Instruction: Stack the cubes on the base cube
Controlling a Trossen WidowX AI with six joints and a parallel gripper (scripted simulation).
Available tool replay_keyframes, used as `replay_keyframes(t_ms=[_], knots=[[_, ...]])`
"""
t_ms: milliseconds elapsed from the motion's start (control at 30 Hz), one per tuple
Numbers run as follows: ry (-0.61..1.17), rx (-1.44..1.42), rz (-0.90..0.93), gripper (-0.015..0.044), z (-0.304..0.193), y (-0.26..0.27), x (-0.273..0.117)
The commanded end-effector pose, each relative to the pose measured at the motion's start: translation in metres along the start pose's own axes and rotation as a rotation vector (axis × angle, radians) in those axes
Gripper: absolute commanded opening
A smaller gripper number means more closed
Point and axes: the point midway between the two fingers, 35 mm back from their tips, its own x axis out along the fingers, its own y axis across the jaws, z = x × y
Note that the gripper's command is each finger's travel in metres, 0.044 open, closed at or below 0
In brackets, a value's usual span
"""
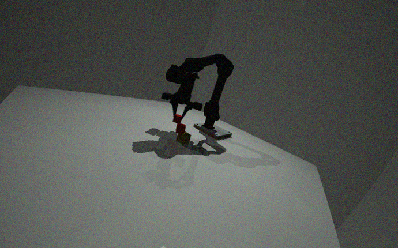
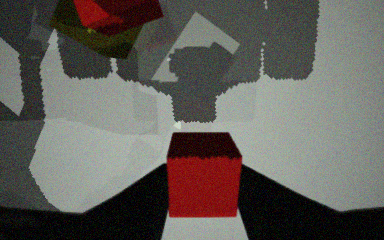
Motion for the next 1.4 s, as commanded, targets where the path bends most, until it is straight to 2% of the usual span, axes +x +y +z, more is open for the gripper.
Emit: replay_keyframes(t_ms=[0, 433, 600, 1367], knots=[[-0.002, -0.002, 0.000, 0.0105, 0.000, 0.000, -0.015], [-0.002, -0.002, 0.000, 0.0105, -0.004, 0.003, -0.057], [-0.002, 0.016, 0.000, 0.0105, -0.003, 0.004, -0.059], [-0.004, 0.625, 0.005, 0.0105, 0.039, 0.036, -0.058]])
